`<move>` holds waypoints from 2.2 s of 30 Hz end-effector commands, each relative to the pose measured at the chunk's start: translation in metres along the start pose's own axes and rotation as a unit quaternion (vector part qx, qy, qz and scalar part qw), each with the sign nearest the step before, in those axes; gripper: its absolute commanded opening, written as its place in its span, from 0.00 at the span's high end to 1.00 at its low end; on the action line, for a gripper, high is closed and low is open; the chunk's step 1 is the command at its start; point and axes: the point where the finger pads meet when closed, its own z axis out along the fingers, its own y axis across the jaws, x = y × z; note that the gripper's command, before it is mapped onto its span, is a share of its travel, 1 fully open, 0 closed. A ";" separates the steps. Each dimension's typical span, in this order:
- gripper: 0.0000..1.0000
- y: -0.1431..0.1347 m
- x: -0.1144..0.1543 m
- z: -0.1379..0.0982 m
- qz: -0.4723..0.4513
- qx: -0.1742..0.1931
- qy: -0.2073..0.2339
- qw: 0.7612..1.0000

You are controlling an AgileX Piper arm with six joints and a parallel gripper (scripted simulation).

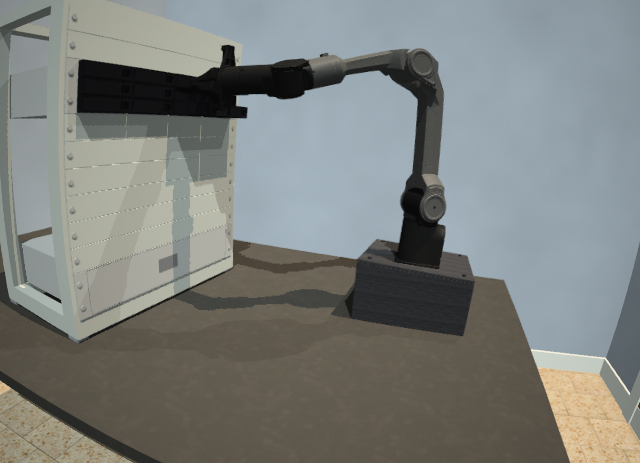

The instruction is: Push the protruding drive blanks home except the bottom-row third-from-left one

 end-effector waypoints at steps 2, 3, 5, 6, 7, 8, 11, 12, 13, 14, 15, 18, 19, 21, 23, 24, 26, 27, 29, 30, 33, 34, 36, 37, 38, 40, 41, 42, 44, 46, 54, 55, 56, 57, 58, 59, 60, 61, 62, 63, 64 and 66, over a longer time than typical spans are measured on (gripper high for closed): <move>1.00 -0.003 0.000 0.002 -0.001 0.002 -0.001 1.000; 1.00 -0.003 0.000 0.002 -0.001 0.002 -0.001 1.000; 1.00 -0.003 0.000 0.002 -0.001 0.002 -0.001 1.000; 1.00 -0.003 0.000 0.002 -0.001 0.002 -0.001 1.000; 1.00 -0.003 0.000 0.002 -0.001 0.002 -0.001 1.000; 1.00 -0.003 0.000 0.002 -0.001 0.002 -0.001 1.000; 1.00 -0.003 0.000 0.003 -0.001 0.002 -0.001 1.000; 1.00 -0.003 0.000 0.004 -0.001 0.002 -0.001 1.000; 1.00 -0.003 0.000 0.006 -0.001 0.002 -0.001 1.000; 1.00 -0.003 0.000 0.007 -0.001 0.002 -0.001 1.000; 1.00 -0.003 0.000 0.007 -0.001 0.002 -0.001 1.000; 1.00 -0.003 0.000 0.008 -0.001 0.002 -0.001 1.000; 1.00 -0.003 0.000 0.008 -0.001 0.002 -0.001 1.000; 1.00 -0.003 0.000 0.008 -0.001 0.002 -0.001 1.000; 1.00 -0.003 0.000 0.008 -0.001 0.002 -0.001 1.000; 1.00 -0.003 0.000 0.008 -0.001 0.002 -0.001 1.000; 1.00 -0.003 0.000 0.008 -0.001 0.002 -0.001 1.000; 1.00 -0.003 0.000 0.008 -0.001 0.002 -0.001 1.000; 1.00 -0.003 0.000 0.008 -0.001 0.002 -0.001 1.000; 1.00 -0.003 0.000 0.008 -0.001 0.002 -0.001 1.000; 1.00 -0.003 0.000 0.007 -0.001 0.002 -0.001 1.000; 1.00 -0.003 0.000 0.006 -0.001 0.002 -0.001 1.000; 1.00 -0.003 0.000 0.001 -0.001 0.002 -0.001 1.000; 1.00 -0.003 0.000 -0.004 -0.001 0.002 -0.001 1.000; 1.00 -0.003 0.000 -0.009 -0.001 0.002 -0.001 1.000; 1.00 -0.003 0.000 -0.016 -0.001 0.002 -0.001 1.000; 1.00 -0.003 0.000 -0.016 -0.001 0.002 -0.001 1.000; 1.00 -0.002 0.000 -0.024 -0.001 0.002 -0.001 1.000; 1.00 -0.002 0.000 -0.042 -0.001 0.002 -0.001 1.000; 1.00 -0.002 0.000 -0.062 -0.001 0.002 -0.001 1.000; 1.00 -0.002 0.000 -0.102 -0.001 0.002 -0.001 1.000; 1.00 -0.002 0.000 -0.102 -0.001 0.002 -0.001 1.000; 1.00 -0.002 0.000 -0.103 -0.001 0.002 -0.001 1.000; 1.00 -0.002 0.000 -0.103 -0.001 0.002 -0.001 1.000; 1.00 -0.002 0.000 -0.103 -0.001 0.002 -0.001 1.000; 1.00 -0.002 -0.001 -0.103 -0.001 0.002 -0.001 1.000; 1.00 -0.002 -0.001 -0.103 -0.001 0.002 -0.001 1.000; 1.00 -0.003 -0.002 -0.103 -0.001 0.002 -0.001 1.000; 1.00 -0.004 -0.004 -0.103 -0.001 0.002 -0.001 1.000; 1.00 -0.006 -0.007 -0.103 -0.001 0.002 -0.001 1.000; 1.00 -0.008 -0.012 -0.103 -0.001 0.002 -0.001 1.000; 1.00 -0.014 -0.024 -0.104 -0.001 0.002 -0.001 1.000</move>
